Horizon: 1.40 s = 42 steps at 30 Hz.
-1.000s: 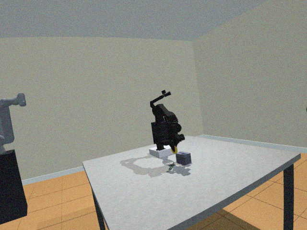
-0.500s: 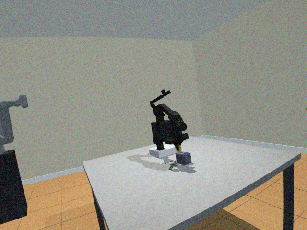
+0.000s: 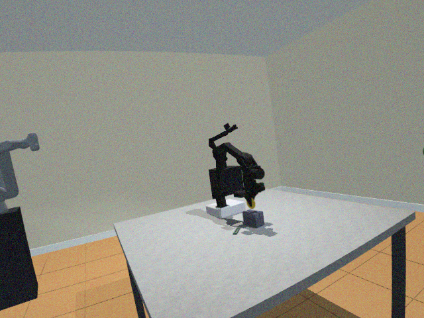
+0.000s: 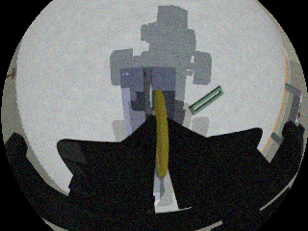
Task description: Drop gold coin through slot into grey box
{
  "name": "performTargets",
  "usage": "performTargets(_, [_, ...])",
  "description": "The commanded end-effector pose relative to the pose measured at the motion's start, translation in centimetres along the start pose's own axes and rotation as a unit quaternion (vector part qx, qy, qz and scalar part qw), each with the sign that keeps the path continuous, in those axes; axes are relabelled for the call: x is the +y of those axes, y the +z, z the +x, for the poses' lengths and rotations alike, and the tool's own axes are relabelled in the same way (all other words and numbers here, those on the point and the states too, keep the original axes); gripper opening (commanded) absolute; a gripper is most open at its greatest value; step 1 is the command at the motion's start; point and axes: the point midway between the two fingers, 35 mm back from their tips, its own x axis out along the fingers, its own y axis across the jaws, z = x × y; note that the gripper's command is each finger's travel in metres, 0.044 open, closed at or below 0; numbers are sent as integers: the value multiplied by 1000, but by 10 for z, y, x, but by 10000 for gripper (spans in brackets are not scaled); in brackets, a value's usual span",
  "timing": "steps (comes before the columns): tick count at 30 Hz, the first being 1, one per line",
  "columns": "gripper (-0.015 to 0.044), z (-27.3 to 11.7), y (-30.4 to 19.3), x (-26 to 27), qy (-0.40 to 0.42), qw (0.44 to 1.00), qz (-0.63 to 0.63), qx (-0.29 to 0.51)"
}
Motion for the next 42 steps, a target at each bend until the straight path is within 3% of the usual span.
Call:
performTargets(1, [5, -1, -2, 5, 1, 1000, 2, -1])
performTargets(42, [0, -1, -3, 7, 0, 1000, -1, 0])
